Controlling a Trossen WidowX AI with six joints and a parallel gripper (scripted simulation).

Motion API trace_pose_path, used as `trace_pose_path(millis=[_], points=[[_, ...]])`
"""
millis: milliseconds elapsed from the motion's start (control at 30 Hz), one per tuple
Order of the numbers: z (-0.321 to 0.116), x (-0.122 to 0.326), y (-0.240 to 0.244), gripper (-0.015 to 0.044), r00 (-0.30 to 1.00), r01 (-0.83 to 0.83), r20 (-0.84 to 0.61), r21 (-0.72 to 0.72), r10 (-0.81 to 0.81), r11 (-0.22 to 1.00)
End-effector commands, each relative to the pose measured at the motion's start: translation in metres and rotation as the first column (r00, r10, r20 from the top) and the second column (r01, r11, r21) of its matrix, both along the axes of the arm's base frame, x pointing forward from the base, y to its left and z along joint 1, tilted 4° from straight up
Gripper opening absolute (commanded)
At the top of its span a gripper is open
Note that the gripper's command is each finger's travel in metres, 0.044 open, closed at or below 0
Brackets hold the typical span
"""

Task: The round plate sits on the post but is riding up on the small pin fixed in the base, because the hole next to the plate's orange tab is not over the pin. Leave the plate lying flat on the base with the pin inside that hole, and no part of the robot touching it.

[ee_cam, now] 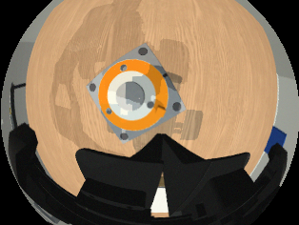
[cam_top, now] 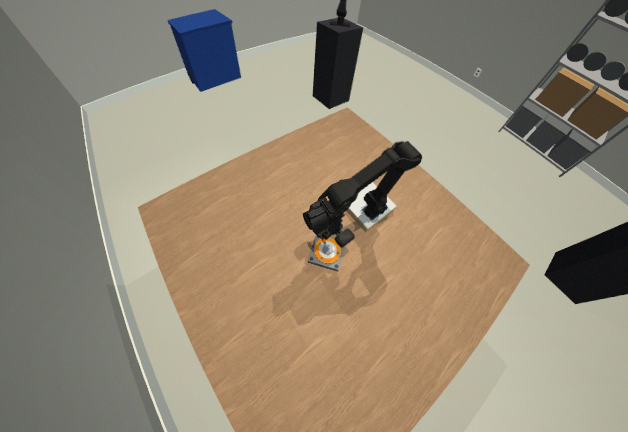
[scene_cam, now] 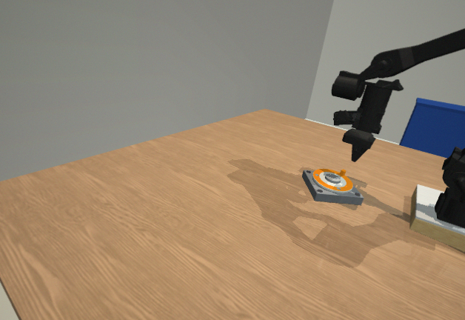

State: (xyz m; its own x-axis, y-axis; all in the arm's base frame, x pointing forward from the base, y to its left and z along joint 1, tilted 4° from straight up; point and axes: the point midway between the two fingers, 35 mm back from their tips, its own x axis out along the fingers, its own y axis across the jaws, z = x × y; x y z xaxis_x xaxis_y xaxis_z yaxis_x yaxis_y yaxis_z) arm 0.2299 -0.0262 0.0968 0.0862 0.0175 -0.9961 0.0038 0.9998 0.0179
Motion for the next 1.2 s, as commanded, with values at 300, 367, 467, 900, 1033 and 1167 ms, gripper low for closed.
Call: trace_pose_path(millis=[300, 367, 467, 900, 1033, 1167], points=[[-0.043, 0.002, 0.003, 0.0, 1.0, 0.0, -0.008, 0.007, 0.0, 1.0], [-0.043, 0.003, 0.002, 0.0, 1.0, 0.0, -0.008, 0.007, 0.0, 1.0], [-0.043, 0.006, 0.001, 0.0, 1.0, 0.0, -0.007, 0.007, 0.0, 1.0], [-0.042, 0.022, -0.006, 0.0, 1.0, 0.0, -0.006, 0.006, 0.0, 1.0], [-0.042, 0.026, -0.008, 0.0, 1.0, 0.0, -0.006, 0.006, 0.0, 1.0], [-0.041, 0.03, -0.009, 0.0, 1.0, 0.0, -0.005, 0.006, 0.0, 1.0]])
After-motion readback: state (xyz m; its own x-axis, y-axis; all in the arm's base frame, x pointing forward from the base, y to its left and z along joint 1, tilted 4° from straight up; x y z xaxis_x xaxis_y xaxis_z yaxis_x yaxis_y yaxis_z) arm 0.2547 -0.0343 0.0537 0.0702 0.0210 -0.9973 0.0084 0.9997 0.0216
